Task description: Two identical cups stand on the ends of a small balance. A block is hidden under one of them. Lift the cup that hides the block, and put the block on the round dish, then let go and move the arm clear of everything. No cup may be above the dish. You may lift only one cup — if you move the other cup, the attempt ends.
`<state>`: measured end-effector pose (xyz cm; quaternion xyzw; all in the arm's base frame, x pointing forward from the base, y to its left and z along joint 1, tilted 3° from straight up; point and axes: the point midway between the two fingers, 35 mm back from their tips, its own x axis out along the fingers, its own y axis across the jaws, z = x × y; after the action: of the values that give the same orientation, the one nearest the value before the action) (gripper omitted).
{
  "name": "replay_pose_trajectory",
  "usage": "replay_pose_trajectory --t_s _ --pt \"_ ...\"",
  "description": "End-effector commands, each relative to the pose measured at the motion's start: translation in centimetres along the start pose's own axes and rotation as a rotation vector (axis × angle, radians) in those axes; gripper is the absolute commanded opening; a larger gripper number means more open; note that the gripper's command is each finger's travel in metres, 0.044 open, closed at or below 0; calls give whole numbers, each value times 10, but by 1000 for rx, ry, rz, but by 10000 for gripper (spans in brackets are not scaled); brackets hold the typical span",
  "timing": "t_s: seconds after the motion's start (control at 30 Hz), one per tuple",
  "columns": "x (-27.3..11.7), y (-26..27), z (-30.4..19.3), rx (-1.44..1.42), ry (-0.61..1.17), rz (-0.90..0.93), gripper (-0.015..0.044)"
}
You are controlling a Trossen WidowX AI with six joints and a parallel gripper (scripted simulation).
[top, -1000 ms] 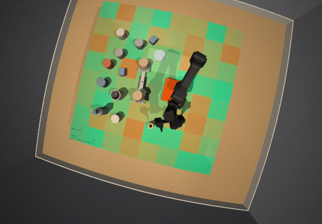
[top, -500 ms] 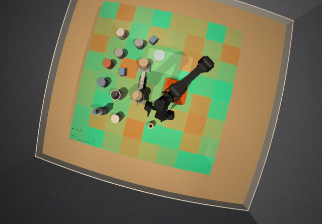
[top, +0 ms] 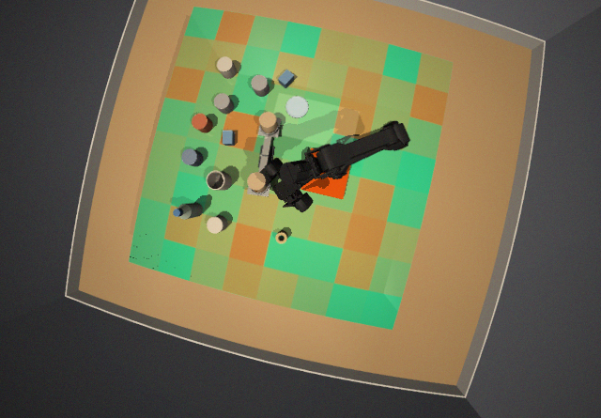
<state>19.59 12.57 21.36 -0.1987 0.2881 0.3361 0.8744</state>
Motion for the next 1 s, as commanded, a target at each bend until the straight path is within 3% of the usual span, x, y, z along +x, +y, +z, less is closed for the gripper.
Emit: replay_pose_trajectory --t_s 0.0,0.67,0.97 --pt "-13 -21 -5 94 18 -88 440" --pt "-83 -88 -68 607 156 -524 440" --pt "-83 -98 -69 691 169 -545 440"
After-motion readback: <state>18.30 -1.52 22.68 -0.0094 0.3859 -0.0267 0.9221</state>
